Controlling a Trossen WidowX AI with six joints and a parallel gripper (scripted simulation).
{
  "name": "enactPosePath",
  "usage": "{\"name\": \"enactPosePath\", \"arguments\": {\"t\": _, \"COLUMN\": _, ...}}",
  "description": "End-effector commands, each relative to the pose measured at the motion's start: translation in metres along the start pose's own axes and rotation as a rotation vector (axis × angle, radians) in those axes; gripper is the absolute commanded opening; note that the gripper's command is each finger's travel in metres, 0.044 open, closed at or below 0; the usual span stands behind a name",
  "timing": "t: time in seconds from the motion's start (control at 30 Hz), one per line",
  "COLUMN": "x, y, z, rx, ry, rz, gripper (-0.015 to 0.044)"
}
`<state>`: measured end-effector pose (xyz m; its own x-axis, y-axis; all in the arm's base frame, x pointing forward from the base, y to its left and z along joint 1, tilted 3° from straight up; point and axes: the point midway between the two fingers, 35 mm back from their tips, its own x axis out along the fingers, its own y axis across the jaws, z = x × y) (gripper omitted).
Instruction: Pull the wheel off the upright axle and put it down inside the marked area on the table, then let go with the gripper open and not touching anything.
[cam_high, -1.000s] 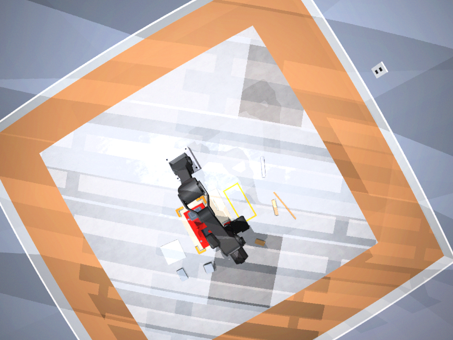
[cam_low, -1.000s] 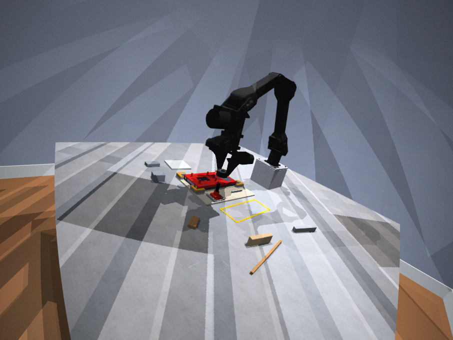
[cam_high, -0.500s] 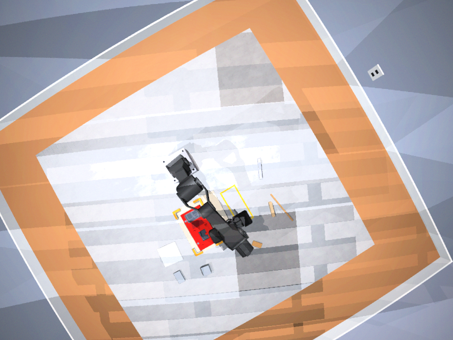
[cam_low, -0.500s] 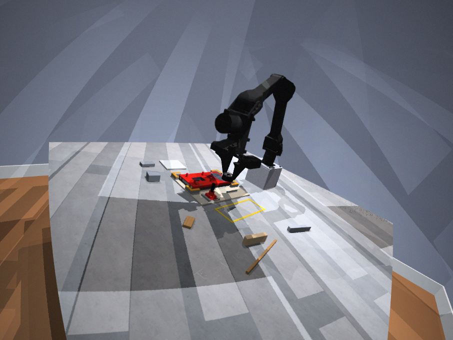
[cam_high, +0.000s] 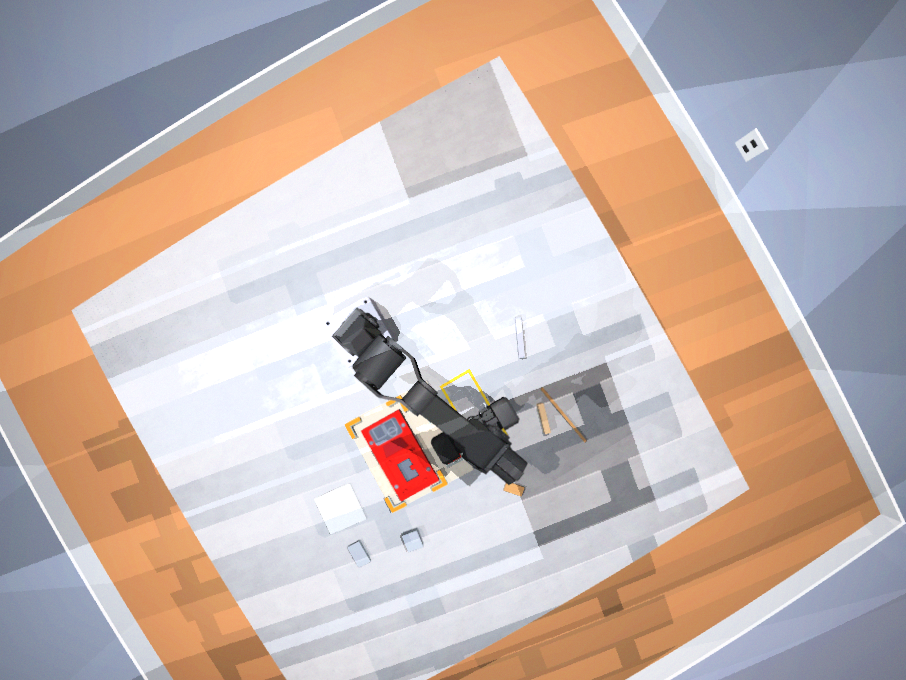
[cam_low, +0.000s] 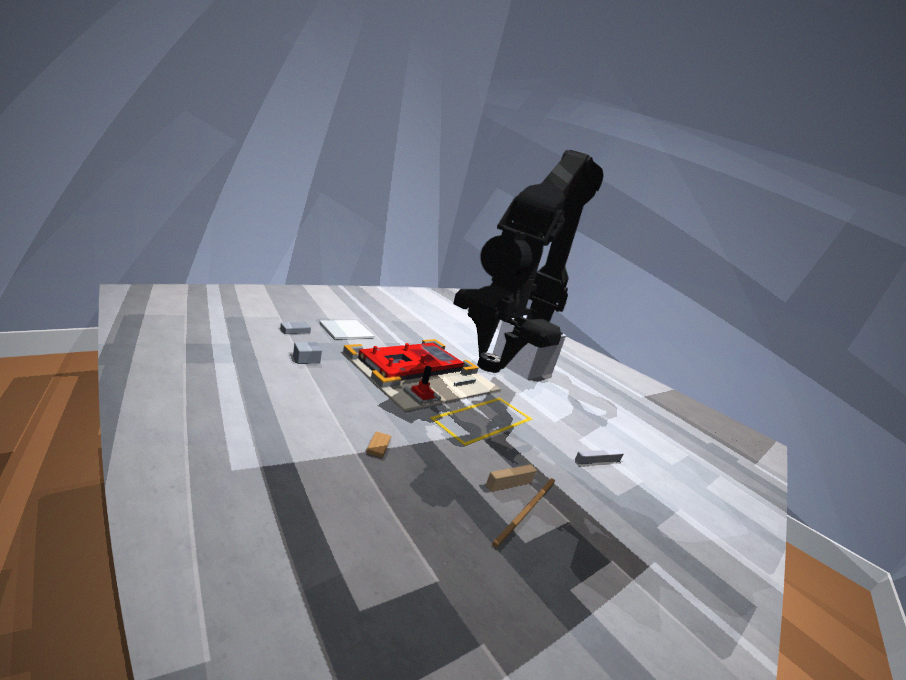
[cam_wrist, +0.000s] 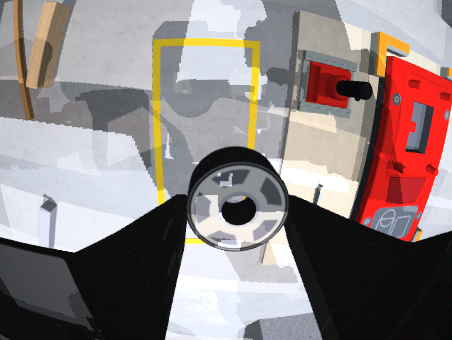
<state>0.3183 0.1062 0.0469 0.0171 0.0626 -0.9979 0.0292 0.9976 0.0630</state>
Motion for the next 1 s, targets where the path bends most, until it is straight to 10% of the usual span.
{"name": "enactPosePath", "arguments": {"t": 0.0, "x": -0.005, "y": 0.011, "z": -0.007, "rx": 0.002, "ry": -0.015, "rz": 0.004, "gripper": 0.0}}
{"name": "enactPosePath", "arguments": {"t": 0.97, "x": 0.1, "y": 0.016, "z": -0.01, "rx": 0.002, "ry": -0.014, "rz": 0.005, "gripper": 0.0}}
